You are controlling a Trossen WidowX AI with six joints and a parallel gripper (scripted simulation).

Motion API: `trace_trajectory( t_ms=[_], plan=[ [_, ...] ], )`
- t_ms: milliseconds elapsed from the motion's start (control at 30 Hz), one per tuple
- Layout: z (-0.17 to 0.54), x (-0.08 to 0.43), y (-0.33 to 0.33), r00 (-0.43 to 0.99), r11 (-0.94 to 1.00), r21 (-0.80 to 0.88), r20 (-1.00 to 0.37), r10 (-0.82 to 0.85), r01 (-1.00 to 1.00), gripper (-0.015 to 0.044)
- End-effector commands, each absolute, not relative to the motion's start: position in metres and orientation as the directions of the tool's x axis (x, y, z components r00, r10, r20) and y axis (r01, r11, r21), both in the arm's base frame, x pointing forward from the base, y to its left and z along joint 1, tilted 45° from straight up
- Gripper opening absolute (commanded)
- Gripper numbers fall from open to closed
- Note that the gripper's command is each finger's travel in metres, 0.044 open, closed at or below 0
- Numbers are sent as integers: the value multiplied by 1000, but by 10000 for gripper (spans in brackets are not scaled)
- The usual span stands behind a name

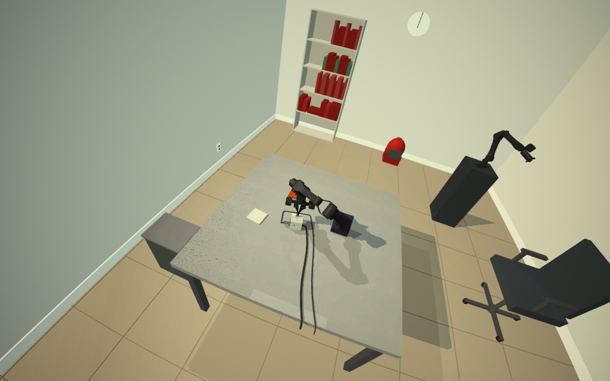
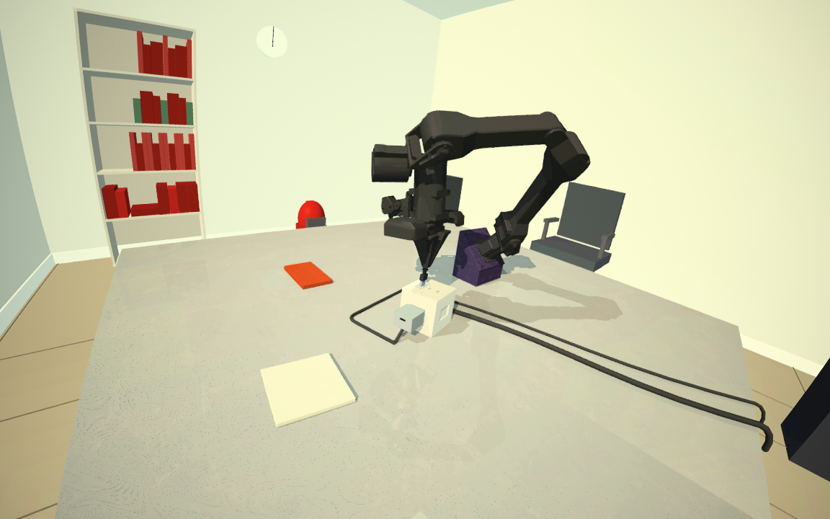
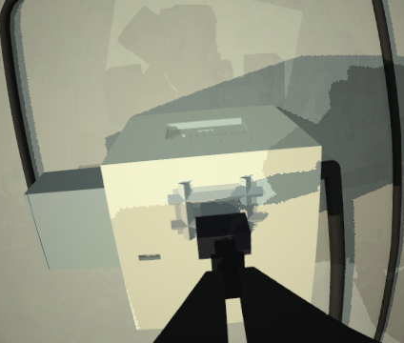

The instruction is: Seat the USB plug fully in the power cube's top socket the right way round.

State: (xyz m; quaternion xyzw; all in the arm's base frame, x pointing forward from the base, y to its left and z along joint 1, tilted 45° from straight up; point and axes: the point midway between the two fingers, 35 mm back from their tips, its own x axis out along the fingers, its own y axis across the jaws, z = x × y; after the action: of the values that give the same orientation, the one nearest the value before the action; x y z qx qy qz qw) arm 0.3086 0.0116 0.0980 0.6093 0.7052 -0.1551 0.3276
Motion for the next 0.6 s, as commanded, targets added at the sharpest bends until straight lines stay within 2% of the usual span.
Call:
trace_trajectory(
  t_ms=[0, 567],
  plan=[
    [98, 309, 12, -41, 205, 181, -649, 760, 962, 0],
    [96, 309, 14, -41, 205, 181, -648, 760, 962, 0]
  ],
)
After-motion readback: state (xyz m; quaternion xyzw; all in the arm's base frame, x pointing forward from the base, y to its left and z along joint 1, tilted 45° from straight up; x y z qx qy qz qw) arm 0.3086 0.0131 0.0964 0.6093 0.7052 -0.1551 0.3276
